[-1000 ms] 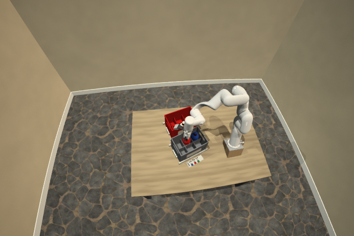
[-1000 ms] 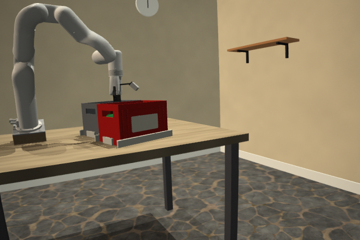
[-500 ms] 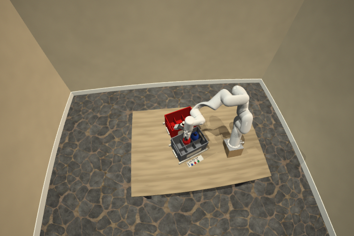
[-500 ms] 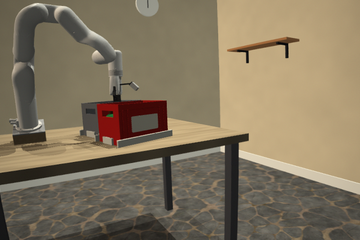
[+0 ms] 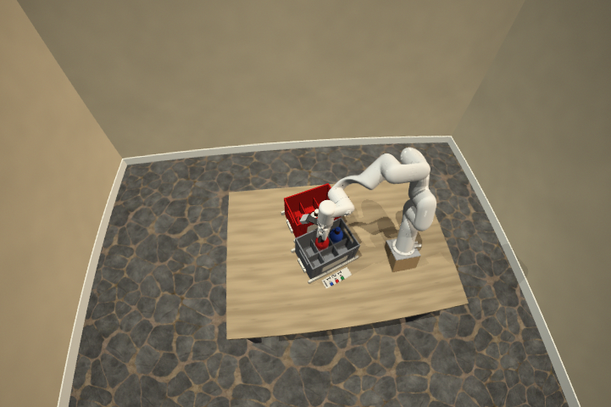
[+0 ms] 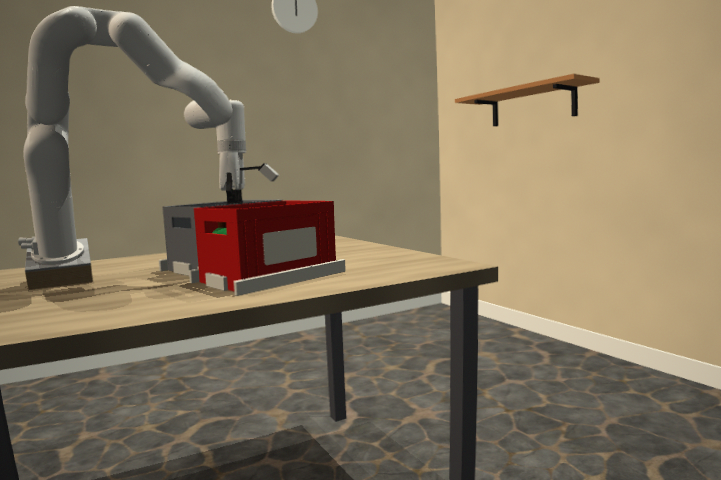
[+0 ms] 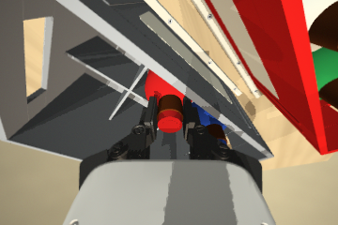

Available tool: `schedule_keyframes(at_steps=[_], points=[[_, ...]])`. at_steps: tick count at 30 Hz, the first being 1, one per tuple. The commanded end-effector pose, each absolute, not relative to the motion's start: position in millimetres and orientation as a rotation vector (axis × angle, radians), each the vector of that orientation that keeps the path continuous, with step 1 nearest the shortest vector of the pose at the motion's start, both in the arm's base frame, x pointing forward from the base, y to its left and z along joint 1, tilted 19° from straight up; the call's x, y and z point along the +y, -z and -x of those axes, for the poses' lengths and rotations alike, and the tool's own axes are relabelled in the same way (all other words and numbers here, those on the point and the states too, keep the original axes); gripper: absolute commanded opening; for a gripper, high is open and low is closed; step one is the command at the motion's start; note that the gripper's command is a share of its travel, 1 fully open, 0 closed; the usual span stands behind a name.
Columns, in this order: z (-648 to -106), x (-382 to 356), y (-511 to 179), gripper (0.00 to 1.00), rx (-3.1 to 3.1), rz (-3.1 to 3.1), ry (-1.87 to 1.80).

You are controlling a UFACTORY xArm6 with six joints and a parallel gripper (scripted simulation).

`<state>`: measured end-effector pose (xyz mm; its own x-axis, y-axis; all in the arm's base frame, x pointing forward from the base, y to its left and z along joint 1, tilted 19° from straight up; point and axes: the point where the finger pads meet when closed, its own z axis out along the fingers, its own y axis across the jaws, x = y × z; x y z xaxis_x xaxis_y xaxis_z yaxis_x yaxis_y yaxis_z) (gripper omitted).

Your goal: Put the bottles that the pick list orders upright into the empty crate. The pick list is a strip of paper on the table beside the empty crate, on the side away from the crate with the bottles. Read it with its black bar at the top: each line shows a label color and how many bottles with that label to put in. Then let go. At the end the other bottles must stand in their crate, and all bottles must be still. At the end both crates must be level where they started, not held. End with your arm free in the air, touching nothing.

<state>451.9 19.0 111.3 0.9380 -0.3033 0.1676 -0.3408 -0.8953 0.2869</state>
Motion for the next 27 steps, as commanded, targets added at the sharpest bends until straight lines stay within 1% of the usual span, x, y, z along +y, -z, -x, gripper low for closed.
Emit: schedule_keyframes(at_steps=[1, 2, 3, 27], points=[[-453.4, 19.6, -113.0, 0.0, -0.474, -2.781, -0.176], [-453.4, 19.6, -113.0, 0.0, -0.474, -2.781, -0.176], [-453.6, 18.5, -109.8, 0.65, -0.474, -2.781, -0.176], [-453.6, 18.5, -109.8, 0.65, -0.474, -2.781, -0.176]])
